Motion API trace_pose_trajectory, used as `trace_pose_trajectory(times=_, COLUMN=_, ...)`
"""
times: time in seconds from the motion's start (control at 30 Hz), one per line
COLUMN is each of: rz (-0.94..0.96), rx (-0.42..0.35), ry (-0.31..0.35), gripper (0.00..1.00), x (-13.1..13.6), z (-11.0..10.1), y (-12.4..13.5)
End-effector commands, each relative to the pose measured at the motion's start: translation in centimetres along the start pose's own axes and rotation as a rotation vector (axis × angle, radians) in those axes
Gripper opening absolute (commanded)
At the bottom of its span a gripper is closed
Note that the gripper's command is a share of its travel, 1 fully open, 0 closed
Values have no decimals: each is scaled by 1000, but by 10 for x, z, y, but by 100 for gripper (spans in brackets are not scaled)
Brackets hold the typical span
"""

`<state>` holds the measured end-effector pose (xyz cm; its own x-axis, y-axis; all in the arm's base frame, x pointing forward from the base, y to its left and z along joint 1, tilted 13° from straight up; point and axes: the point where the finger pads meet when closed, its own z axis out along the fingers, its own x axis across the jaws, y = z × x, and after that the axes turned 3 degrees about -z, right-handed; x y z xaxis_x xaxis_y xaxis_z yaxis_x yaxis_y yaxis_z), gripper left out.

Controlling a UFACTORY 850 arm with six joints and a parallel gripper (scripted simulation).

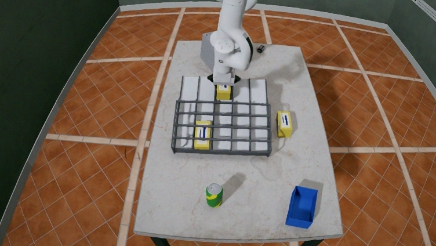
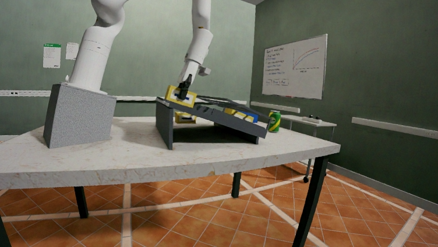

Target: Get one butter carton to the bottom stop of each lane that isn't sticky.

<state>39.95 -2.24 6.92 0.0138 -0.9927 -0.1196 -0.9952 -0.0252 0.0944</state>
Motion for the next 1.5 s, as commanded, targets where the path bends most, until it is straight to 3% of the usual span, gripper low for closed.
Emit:
trace_pose_trajectory(times=0.0, rz=0, rx=2, ry=0, gripper=0, x=0, z=0, y=-1)
trace_pose_trajectory(times=1.47, rz=0, rx=2, ry=0, gripper=0, x=0, z=4, y=-1)
